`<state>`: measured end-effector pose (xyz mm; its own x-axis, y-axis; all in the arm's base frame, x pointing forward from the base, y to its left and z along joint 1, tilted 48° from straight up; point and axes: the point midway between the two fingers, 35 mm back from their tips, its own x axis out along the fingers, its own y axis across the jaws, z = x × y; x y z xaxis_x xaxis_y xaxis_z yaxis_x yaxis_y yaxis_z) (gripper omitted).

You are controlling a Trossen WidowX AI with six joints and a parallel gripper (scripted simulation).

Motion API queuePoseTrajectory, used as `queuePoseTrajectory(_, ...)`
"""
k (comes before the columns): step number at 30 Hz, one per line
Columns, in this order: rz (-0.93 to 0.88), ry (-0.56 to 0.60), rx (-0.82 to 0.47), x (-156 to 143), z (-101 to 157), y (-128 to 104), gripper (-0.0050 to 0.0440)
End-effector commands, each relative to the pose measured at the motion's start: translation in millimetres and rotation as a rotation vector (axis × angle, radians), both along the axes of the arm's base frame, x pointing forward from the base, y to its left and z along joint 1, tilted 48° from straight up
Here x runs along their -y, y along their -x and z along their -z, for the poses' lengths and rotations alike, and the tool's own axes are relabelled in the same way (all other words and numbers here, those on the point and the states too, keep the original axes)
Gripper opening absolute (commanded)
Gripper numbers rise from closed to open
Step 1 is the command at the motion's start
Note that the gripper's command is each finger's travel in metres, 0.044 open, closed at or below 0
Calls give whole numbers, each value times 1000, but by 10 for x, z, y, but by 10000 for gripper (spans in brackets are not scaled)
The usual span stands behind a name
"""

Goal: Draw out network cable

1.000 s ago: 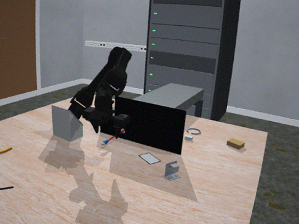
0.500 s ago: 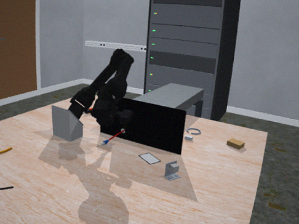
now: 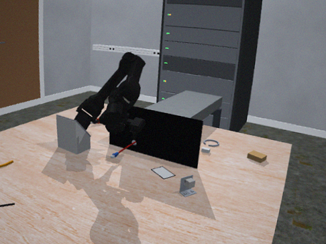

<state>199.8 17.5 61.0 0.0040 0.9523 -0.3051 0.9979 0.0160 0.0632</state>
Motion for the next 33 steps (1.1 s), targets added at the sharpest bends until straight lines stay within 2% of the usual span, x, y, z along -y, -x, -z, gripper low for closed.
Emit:
queuePoseTrajectory(1,0,287,52,300,36,-72,440)
queuePoseTrajectory(4,45,413,22,433,67,-100,440)
queuePoseTrajectory(6,57,449,22,475,69,-116,440)
queuePoseTrajectory(13,55,449,22,471,69,-117,440)
queuePoseTrajectory(20,52,429,6,87,418,-120,440)
queuePoseTrajectory(33,53,432,8,21,482,-133,440)
